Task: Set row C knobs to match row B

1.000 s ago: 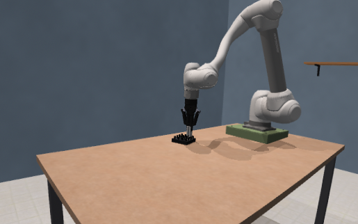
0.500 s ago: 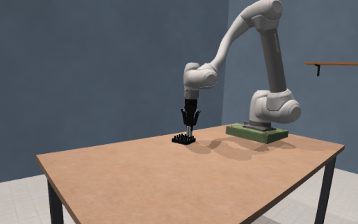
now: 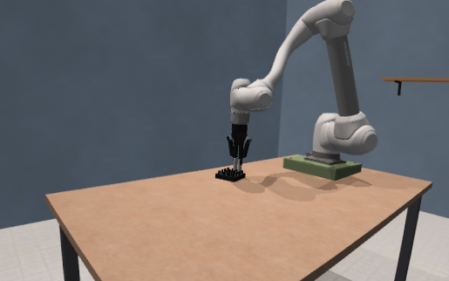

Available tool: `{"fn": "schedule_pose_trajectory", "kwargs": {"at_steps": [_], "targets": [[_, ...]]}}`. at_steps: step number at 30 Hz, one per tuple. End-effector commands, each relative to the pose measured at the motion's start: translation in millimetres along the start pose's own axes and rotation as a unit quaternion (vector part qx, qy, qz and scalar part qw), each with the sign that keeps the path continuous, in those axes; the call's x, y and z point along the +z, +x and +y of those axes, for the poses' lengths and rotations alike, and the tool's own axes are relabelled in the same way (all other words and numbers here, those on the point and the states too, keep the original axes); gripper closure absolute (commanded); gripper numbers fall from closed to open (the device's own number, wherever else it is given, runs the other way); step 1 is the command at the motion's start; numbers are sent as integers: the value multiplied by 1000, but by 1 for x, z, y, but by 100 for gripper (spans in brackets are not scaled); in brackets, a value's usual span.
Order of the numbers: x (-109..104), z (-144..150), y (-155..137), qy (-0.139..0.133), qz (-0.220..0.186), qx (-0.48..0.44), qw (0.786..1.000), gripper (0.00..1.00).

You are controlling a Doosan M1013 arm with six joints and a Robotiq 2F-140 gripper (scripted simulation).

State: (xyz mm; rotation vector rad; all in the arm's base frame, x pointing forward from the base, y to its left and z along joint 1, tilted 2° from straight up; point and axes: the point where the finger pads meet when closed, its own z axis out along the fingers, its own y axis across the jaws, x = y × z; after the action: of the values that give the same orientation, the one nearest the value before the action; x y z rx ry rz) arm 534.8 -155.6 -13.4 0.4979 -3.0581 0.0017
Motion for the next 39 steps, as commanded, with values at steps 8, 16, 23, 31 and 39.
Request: {"fn": "schedule_pose_trajectory", "kwargs": {"at_steps": [8,16,23,31,39], "targets": [[0,0,0,0,0,0,1000,88],[-8,0,0,0,0,0,1000,88],[-25,0,0,0,0,0,1000,88],[-37,0,0,0,0,0,1000,88],[-38,0,0,0,0,0,1000,88]]}}
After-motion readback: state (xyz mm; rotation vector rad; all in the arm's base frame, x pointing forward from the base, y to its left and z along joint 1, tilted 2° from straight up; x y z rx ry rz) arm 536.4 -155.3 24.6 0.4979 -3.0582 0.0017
